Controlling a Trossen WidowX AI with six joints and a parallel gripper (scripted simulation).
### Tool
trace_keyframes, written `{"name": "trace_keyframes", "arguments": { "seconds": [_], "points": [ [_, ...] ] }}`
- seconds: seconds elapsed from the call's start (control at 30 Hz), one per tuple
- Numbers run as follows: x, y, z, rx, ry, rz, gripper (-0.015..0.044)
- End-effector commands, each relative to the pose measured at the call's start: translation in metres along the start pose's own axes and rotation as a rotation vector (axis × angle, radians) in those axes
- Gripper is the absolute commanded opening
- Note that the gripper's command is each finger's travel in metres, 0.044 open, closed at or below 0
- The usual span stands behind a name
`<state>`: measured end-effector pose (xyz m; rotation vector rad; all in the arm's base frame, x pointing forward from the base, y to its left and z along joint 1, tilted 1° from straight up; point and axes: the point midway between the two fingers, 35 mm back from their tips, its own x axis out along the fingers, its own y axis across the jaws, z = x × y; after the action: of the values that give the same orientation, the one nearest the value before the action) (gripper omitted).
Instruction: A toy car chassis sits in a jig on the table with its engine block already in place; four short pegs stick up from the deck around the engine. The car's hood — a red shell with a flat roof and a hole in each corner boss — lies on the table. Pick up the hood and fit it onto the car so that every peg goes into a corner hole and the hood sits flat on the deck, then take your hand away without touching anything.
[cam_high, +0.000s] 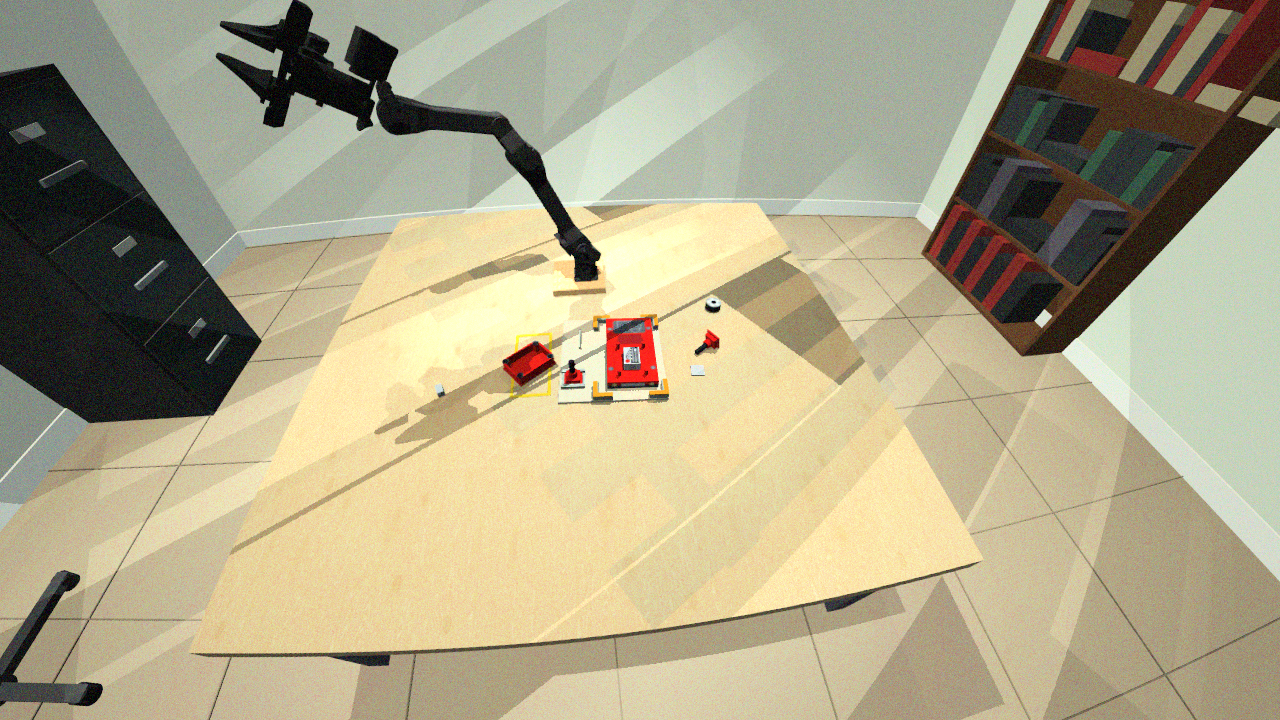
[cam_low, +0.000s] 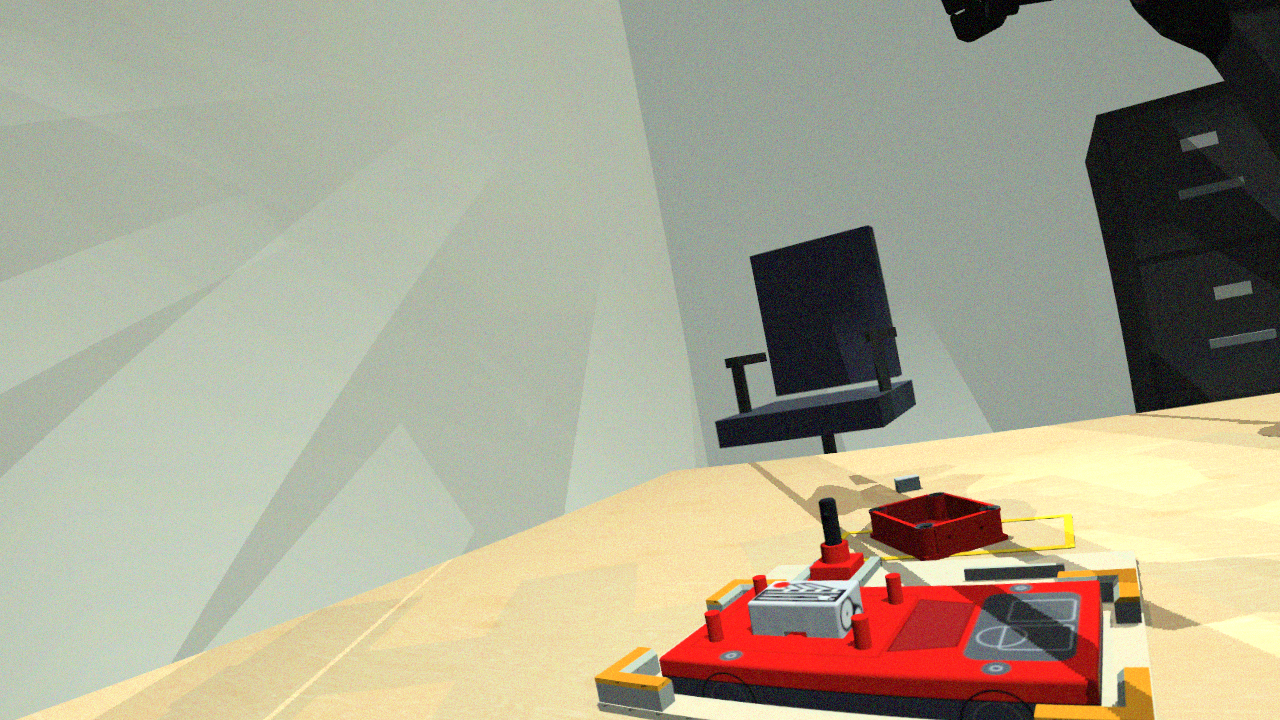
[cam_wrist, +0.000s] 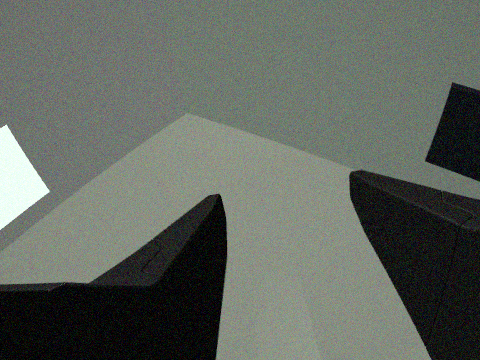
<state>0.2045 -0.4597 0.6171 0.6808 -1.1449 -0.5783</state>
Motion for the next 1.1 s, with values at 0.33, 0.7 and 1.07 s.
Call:
{"name": "trace_keyframes", "arguments": {
  "seconds": [0.33, 0.7, 1.07],
  "points": [
    [-0.027, -0.031, -0.075, -0.028, 0.106, -0.166, 0.0404],
    [-0.104, -0.067, -0.178, -0.136, 0.315, -0.379, 0.044],
    [-0.219, -0.093, -0.258, -0.321, 0.574, -0.53, 0.044]
  ]
}}
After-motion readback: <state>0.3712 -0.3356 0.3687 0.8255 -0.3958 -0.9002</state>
